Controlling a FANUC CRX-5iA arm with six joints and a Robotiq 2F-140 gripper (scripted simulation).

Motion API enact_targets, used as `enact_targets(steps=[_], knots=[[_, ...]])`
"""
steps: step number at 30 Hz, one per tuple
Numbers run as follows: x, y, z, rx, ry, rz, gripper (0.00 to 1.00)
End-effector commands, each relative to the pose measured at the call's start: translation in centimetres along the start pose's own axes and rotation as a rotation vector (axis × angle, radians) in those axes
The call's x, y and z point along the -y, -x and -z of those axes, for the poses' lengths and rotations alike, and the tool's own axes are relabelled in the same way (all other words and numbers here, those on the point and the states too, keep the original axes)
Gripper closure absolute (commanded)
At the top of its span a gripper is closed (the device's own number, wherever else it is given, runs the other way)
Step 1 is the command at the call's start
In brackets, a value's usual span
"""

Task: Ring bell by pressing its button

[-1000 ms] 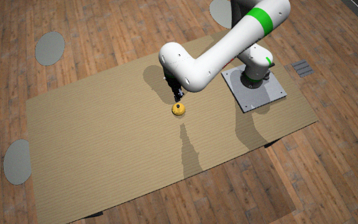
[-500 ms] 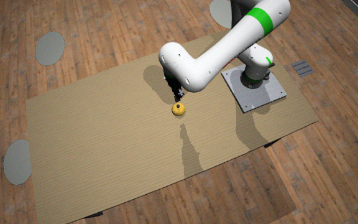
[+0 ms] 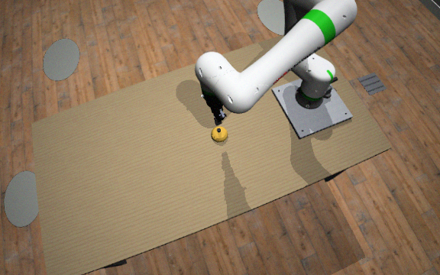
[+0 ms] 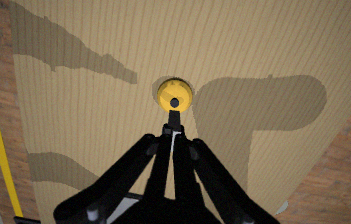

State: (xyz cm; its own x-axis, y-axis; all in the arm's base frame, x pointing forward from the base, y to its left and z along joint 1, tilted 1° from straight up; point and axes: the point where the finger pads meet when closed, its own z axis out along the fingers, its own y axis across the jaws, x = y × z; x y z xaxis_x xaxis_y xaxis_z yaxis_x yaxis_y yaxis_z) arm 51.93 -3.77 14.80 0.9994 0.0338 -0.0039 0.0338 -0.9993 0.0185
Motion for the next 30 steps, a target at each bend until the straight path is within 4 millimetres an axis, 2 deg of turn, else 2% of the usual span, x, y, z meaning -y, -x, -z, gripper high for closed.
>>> enact_targets(steps=[1,19,30], knots=[[0.0,0.0,0.0,0.0,0.0,0.0,1.0],[0.0,0.0,-0.1,-0.001,0.0,0.0,1.0],[-0.2,0.0,-1.1,-0.002,0.0,0.0,1.0]])
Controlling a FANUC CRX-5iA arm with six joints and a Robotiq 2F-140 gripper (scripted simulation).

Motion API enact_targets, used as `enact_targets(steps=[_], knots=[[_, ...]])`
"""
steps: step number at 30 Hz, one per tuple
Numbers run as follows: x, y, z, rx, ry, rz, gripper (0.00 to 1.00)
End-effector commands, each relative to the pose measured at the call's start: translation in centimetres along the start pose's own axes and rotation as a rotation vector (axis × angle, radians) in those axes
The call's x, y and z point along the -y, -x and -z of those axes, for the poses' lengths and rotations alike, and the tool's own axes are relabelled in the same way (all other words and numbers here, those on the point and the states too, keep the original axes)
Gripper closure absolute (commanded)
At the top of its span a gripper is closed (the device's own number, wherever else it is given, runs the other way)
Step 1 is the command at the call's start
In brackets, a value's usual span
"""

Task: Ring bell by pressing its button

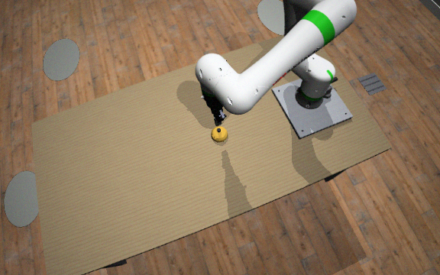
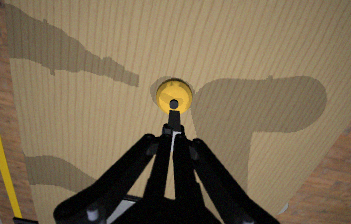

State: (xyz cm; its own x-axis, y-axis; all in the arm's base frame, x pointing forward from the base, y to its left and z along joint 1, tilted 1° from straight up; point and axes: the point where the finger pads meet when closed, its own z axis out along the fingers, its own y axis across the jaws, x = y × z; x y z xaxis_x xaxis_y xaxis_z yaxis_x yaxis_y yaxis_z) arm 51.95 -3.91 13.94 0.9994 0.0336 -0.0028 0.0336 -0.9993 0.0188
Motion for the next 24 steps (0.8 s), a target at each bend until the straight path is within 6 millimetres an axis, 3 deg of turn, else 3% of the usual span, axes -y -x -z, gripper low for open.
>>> enact_targets(steps=[1,24], knots=[[-0.1,0.0,-0.4,-0.001,0.0,0.0,1.0],[-0.5,-0.1,-3.8,-0.001,0.0,0.0,1.0]])
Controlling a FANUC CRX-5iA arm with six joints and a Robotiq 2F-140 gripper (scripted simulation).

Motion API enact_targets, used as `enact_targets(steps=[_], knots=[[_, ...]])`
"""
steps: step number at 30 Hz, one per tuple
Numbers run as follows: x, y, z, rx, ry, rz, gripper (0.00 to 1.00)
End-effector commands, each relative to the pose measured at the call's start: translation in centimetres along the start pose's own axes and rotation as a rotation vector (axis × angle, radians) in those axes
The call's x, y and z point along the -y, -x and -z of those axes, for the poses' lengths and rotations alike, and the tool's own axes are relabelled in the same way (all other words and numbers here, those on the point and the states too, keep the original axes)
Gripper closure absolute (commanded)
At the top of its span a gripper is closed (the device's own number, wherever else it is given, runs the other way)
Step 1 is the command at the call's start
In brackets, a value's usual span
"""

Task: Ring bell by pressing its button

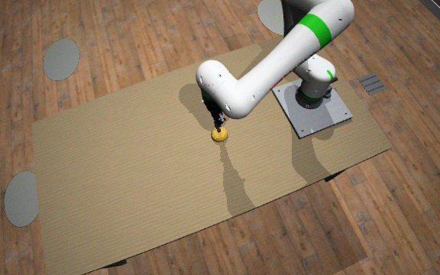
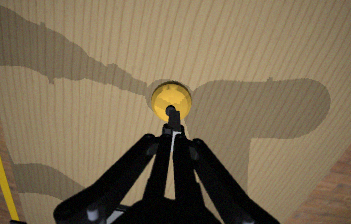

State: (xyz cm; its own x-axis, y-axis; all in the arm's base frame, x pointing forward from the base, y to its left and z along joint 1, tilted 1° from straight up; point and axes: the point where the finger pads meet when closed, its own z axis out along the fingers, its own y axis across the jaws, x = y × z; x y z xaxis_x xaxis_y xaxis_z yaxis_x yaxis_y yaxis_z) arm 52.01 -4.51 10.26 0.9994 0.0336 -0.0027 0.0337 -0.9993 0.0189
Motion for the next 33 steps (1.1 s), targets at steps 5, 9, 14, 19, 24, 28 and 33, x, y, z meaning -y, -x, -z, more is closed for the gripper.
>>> enact_targets(steps=[5,9,14,19,24,28,33], knots=[[-0.1,0.0,-0.9,0.0,0.0,0.0,1.0],[-0.2,0.0,-1.3,0.0,0.0,0.0,1.0],[-0.2,0.0,-1.6,0.0,0.0,0.0,1.0],[-0.2,0.0,-1.6,0.0,0.0,0.0,1.0],[-0.2,0.0,-1.6,0.0,0.0,0.0,1.0],[-0.2,0.0,-1.6,0.0,0.0,0.0,1.0],[-0.2,0.0,-1.6,0.0,0.0,0.0,1.0]])
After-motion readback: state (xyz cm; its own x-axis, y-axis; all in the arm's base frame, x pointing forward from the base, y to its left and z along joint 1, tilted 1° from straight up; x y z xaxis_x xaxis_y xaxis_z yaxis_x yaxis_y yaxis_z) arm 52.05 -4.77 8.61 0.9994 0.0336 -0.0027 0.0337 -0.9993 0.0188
